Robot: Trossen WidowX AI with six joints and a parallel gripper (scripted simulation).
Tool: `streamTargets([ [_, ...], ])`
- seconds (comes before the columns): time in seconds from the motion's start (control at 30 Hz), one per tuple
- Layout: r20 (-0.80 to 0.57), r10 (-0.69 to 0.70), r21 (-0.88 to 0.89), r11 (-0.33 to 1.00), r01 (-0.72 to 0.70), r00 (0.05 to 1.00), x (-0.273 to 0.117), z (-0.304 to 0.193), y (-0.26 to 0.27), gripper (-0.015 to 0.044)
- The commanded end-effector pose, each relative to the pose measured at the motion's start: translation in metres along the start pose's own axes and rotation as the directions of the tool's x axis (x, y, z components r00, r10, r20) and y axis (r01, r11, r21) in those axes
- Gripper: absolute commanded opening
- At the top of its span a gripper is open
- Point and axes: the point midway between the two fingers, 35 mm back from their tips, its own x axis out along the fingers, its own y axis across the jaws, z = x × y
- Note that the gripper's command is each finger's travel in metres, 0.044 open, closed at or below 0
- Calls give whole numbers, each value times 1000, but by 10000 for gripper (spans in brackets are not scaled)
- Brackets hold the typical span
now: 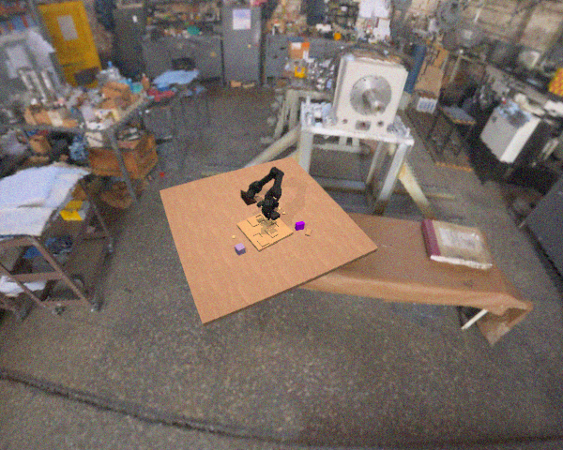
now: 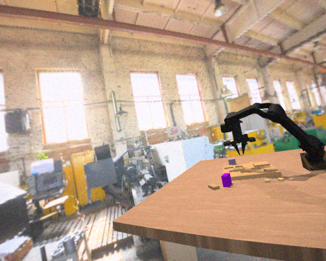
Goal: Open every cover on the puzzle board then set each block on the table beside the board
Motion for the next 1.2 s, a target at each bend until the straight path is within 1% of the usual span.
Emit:
streamTargets([
  [0.0,-8,4,1,1000,-4,1000,-2,-18,5,80],
  [0.57,-22,7,4,1000,-7,1000,-7,-81,29,80],
  [1.17,-25,11,5,1000,-11,1000,-8,-143,67,80],
])
